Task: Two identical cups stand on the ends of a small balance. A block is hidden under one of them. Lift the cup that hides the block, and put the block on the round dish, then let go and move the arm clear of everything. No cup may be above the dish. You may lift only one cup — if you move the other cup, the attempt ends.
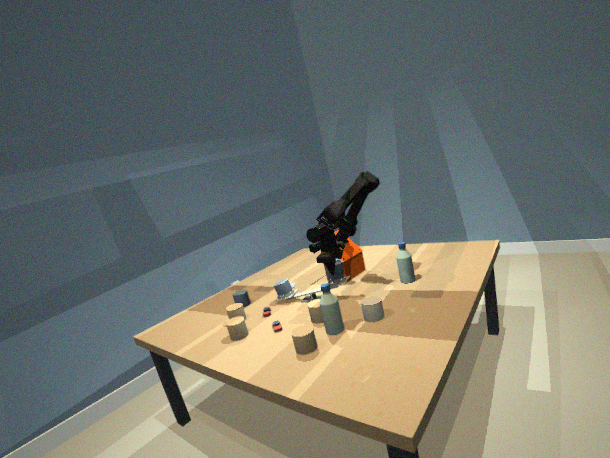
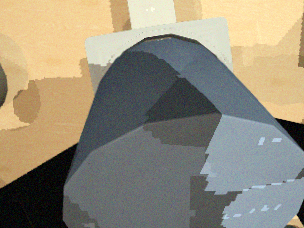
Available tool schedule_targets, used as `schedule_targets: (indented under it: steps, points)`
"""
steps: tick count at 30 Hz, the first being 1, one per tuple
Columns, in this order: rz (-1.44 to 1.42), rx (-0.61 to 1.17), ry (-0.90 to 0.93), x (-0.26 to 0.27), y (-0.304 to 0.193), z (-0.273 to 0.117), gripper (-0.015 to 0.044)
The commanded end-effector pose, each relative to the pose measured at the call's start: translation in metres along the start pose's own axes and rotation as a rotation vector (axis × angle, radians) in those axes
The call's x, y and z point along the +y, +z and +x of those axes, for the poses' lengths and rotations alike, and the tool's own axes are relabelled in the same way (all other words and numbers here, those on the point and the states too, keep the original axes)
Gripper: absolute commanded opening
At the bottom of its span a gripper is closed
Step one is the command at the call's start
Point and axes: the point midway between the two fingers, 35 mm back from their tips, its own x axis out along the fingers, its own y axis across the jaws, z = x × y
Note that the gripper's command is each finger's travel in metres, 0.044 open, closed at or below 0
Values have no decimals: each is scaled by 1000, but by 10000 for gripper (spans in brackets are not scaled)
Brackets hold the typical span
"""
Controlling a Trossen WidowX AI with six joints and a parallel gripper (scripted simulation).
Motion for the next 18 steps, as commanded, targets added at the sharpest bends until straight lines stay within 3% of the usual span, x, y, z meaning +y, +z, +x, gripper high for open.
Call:
schedule_targets:
  steps: [1, 18]
  points:
    - [-9, 0, 13, 2, -2, -9, 0]
    - [-9, 3, 14, 0, -3, -31, 0]
